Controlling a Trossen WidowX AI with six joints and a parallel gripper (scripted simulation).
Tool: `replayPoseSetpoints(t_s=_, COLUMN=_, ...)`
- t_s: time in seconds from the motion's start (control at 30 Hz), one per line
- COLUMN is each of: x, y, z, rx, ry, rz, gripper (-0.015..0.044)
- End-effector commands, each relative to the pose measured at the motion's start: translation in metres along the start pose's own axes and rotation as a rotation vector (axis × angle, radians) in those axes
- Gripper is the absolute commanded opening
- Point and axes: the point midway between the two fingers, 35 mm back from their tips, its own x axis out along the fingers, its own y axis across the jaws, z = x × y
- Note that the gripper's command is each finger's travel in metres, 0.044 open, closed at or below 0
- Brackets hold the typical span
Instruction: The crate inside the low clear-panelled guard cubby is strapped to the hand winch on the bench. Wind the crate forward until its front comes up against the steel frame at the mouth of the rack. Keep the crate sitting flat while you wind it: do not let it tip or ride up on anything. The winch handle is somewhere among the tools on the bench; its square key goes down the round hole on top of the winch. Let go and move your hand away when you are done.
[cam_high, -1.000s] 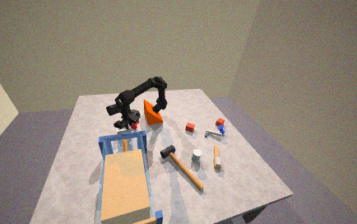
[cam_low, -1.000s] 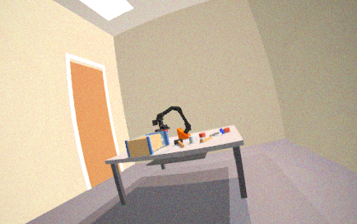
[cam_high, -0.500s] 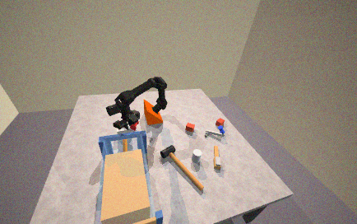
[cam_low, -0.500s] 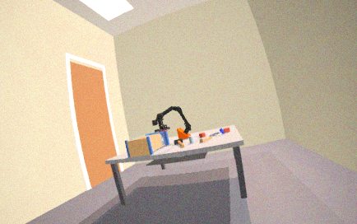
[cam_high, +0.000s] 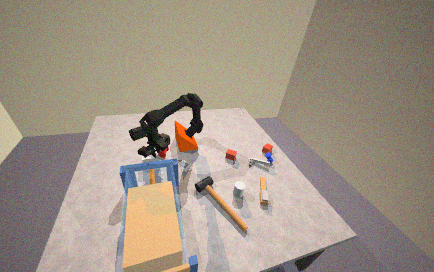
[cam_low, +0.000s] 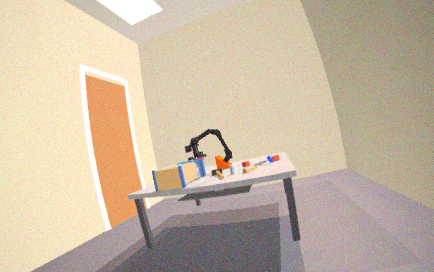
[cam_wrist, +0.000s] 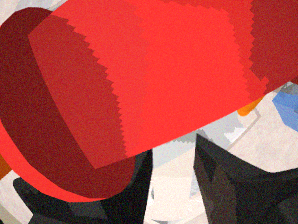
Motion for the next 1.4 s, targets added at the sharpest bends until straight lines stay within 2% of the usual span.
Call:
replayPoseSetpoints(t_s=0.0, x=0.0039, y=-0.001, z=-0.0006, rx=0.023, ry=-0.001, rz=0.006, gripper=0.0)
replayPoseSetpoints(t_s=0.63, x=0.0038, y=-0.0031, z=-0.0005, rx=0.066, ry=-0.001, rz=0.002, gripper=0.0)
replayPoseSetpoints(t_s=0.8, x=0.0039, y=0.0009, z=-0.0005, rx=-0.024, ry=-0.001, rz=0.011, gripper=0.0)
replayPoseSetpoints(t_s=1.37, x=0.0045, y=0.0034, z=-0.0011, rx=-0.075, ry=0.0, rz=0.015, gripper=0.0)
